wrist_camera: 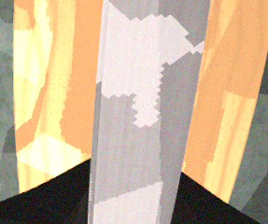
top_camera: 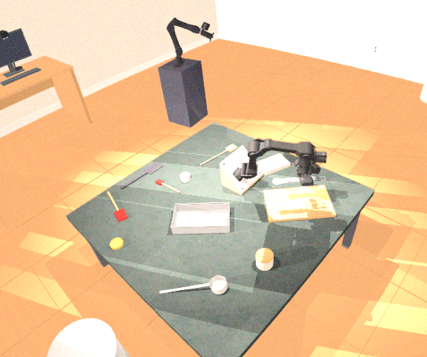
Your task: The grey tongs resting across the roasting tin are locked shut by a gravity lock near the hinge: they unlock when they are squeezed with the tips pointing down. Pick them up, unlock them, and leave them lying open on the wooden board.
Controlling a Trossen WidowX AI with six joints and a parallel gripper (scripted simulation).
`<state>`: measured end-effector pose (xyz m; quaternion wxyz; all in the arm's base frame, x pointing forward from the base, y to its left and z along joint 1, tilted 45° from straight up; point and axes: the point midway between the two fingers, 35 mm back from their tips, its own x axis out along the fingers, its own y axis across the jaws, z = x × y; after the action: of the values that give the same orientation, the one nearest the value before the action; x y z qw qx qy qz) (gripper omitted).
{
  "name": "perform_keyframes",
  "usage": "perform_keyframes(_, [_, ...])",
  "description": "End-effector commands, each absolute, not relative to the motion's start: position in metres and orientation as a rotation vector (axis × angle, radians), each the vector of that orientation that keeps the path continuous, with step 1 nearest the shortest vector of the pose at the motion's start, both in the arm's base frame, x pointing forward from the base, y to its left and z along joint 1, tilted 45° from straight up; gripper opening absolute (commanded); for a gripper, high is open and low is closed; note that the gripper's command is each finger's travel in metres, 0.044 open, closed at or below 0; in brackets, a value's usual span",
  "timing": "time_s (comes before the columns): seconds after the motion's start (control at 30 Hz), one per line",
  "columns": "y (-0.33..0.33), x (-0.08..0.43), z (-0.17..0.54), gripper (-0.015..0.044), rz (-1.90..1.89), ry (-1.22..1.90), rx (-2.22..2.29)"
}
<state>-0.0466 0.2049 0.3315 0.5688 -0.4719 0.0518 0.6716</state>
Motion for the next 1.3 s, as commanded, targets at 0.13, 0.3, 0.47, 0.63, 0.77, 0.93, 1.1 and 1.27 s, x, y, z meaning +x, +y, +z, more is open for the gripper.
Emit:
perform_keyframes(0.13, [0.215, -0.048, 0.323, -0.015, 1.581, 0.12, -1.111])
perform_keyframes(0.3, [0.222, -0.048, 0.318, -0.015, 1.581, 0.12, -1.112])
perform_keyframes(0.47, [0.228, -0.048, 0.312, -0.015, 1.581, 0.12, -1.112])
perform_keyframes(0.63, [0.234, -0.047, 0.307, -0.015, 1.581, 0.119, -1.112])
perform_keyframes(0.77, [0.238, -0.047, 0.302, -0.015, 1.581, 0.118, -1.112])
perform_keyframes(0.93, [0.244, -0.046, 0.297, -0.015, 1.58, 0.117, -1.111])
perform_keyframes(1.1, [0.25, -0.044, 0.291, -0.015, 1.58, 0.116, -1.111])
perform_keyframes(1.27, [0.255, -0.042, 0.285, -0.015, 1.579, 0.114, -1.111])
